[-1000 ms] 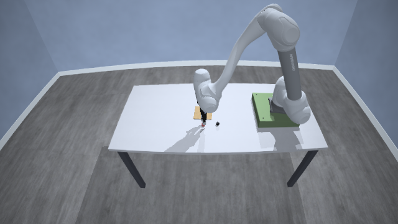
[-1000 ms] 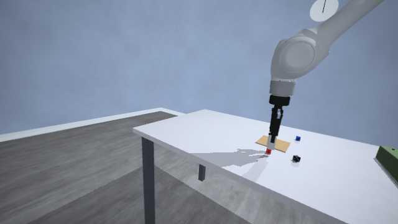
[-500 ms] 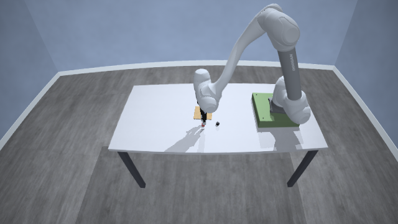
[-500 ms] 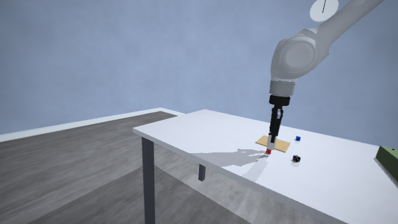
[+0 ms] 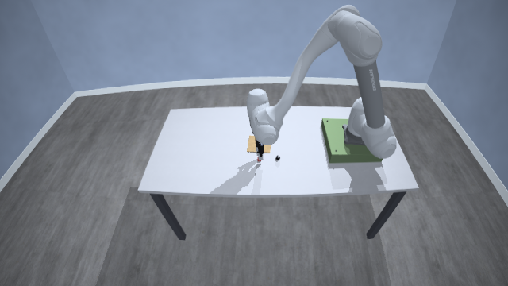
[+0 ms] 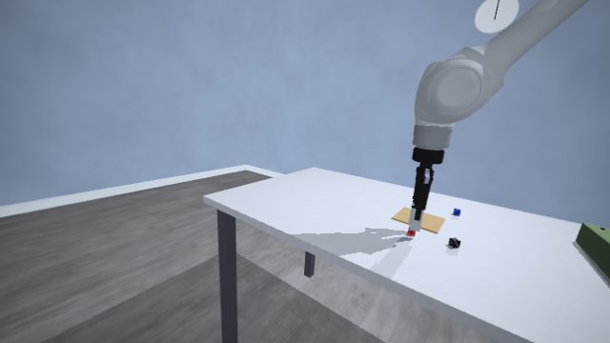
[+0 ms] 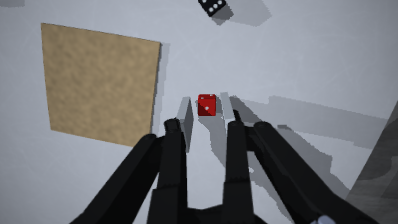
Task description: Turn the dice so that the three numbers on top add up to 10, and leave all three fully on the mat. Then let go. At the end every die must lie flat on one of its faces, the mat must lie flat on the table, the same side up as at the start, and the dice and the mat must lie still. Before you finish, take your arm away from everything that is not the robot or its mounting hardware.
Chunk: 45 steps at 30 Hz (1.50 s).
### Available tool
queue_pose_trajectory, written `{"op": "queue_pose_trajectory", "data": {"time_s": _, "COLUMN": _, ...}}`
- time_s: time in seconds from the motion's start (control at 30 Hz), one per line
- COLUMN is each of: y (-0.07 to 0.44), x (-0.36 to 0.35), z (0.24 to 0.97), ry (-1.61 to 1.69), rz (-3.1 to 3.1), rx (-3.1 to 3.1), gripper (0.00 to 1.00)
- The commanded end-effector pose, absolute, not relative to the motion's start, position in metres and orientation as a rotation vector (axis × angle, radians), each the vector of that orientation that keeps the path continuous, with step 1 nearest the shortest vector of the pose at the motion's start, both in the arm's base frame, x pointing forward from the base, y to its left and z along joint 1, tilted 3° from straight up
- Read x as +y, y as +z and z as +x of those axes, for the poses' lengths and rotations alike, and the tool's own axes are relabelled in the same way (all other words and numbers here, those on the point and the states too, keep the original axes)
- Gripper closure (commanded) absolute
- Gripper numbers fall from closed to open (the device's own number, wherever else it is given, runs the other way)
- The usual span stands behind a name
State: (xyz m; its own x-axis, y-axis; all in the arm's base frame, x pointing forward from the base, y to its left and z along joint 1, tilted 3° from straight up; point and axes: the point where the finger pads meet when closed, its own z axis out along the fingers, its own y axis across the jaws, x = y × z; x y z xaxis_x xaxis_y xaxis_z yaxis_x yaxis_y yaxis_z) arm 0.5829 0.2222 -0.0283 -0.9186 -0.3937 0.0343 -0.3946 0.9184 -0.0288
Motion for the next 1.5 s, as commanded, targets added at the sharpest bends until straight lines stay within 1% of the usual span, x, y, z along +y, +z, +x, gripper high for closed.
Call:
{"op": "queue_pose_trajectory", "data": {"time_s": 0.0, "y": -0.033, "x": 0.222, "z": 0.583, "ry": 0.054, "rz": 0.627, "rx": -3.050, "gripper": 0.79}}
{"op": "queue_pose_trajectory", "data": {"time_s": 0.5, "y": -0.049, "x": 0.221, "z": 0.583, "ry": 0.054, "rz": 0.627, "rx": -3.050, "gripper": 0.79}}
{"op": "queue_pose_trajectory", "data": {"time_s": 1.47, "y": -0.049, "x": 0.221, "z": 0.583, "ry": 0.054, "rz": 0.627, "rx": -3.050, "gripper": 0.79}}
